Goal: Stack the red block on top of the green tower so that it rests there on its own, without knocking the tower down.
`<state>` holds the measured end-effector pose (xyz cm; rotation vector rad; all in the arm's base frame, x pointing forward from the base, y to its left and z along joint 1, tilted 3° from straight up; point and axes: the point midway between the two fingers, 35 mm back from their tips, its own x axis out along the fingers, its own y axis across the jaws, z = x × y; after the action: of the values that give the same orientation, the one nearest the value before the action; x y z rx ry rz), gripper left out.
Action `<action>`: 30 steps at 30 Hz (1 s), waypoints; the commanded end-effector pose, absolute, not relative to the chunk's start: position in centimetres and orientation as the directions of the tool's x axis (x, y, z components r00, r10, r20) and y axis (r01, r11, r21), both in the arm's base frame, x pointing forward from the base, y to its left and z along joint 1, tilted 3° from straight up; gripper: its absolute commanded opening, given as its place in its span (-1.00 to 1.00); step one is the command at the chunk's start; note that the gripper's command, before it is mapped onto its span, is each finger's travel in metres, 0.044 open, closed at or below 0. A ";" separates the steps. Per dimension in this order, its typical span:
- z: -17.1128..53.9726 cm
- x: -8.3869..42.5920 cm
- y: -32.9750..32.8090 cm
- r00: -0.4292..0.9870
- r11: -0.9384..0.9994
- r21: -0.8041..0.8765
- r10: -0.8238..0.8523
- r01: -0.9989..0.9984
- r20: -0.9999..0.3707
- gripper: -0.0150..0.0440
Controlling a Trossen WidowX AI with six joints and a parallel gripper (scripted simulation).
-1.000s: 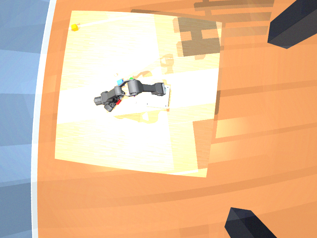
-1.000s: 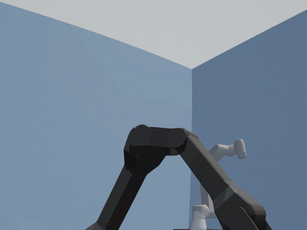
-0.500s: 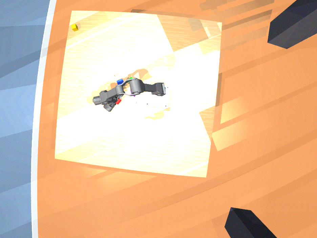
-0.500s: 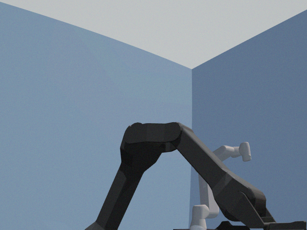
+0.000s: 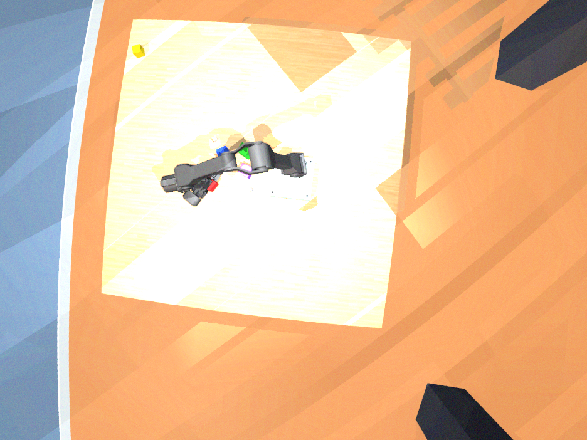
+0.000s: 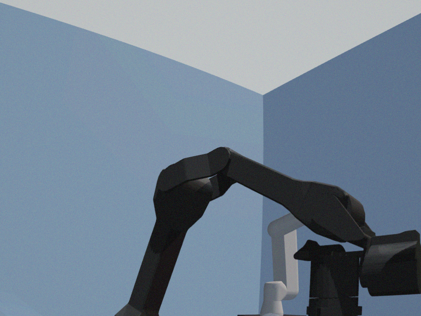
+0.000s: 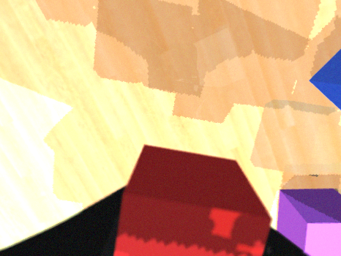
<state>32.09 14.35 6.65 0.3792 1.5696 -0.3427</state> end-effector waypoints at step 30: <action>8.9 27.6 1.9 -0.012 0.898 0.013 0.020 0.440 -1.000 -0.49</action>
<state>28.51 3.33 8.93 0.3768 1.5600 -0.3448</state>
